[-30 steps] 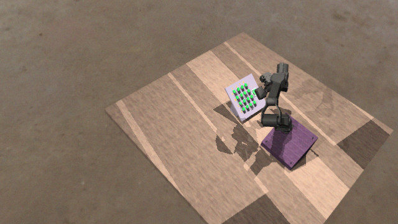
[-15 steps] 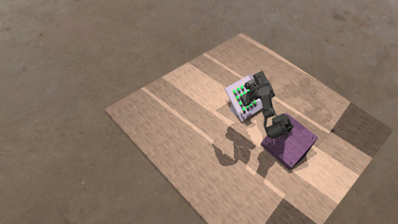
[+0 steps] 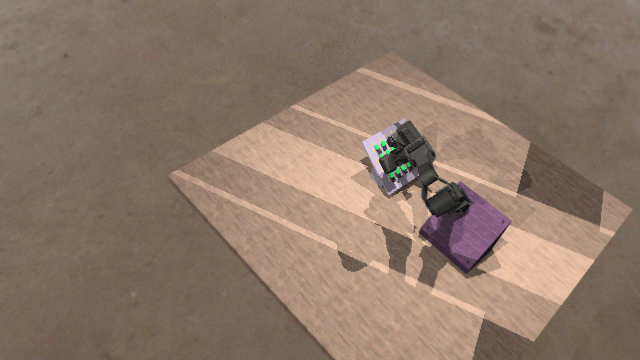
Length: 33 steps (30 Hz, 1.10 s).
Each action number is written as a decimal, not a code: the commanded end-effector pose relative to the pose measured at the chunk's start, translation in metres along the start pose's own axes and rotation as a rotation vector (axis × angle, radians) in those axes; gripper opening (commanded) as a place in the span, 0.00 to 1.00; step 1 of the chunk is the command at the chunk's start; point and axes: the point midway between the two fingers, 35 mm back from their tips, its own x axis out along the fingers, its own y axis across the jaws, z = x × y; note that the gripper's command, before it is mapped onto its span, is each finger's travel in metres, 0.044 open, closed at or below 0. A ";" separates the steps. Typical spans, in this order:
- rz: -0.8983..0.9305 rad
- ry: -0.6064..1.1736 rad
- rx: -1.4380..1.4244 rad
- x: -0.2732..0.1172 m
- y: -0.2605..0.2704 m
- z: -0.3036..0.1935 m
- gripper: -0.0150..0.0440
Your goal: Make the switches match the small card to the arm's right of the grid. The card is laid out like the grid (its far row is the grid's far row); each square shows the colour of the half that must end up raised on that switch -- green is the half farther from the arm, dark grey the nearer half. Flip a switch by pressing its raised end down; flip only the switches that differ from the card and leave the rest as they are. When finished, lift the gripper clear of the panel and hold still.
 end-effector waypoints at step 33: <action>-0.001 0.001 0.009 0.026 0.000 -0.003 0.25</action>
